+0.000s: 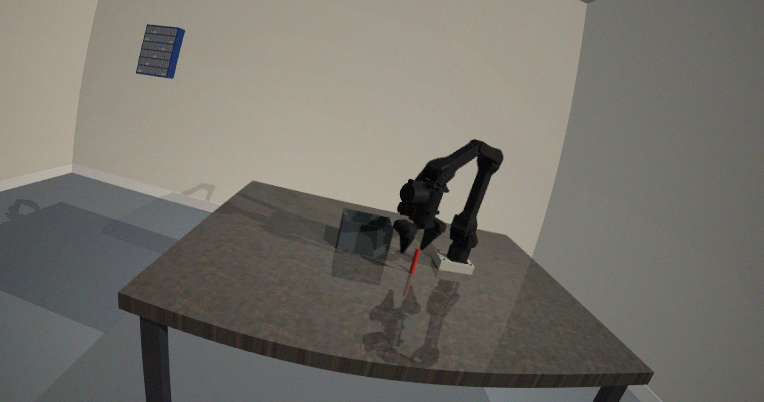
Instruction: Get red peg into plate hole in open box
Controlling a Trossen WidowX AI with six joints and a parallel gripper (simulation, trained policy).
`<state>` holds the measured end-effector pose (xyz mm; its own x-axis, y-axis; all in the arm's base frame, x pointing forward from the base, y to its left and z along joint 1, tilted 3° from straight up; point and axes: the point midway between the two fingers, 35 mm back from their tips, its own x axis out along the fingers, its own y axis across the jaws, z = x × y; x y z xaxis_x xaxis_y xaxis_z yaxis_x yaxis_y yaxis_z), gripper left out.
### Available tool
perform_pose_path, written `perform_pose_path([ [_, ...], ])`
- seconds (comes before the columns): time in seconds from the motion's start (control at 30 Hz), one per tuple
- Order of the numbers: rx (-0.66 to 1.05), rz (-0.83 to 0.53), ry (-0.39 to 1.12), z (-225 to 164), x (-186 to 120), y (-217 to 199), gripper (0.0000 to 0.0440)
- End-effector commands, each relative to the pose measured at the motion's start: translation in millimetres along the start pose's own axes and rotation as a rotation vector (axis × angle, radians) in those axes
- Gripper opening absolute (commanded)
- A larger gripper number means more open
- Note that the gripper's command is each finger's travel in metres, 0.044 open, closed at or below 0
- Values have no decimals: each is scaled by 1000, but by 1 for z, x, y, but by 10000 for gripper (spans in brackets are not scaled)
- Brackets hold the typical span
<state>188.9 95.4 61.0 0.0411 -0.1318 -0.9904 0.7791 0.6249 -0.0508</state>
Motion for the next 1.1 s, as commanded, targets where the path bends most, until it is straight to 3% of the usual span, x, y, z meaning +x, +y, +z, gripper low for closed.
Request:
perform_pose_path([
  [0.0,35,22,15,-7,18,2,440],
  [0.13,70,50,26,-12,33,6,436],
  [0.23,101,56,40,-15,41,6,392],
  [0.73,134,43,151,-20,40,4,2],
  [1.07,77,92,51,4,19,6,0],
])
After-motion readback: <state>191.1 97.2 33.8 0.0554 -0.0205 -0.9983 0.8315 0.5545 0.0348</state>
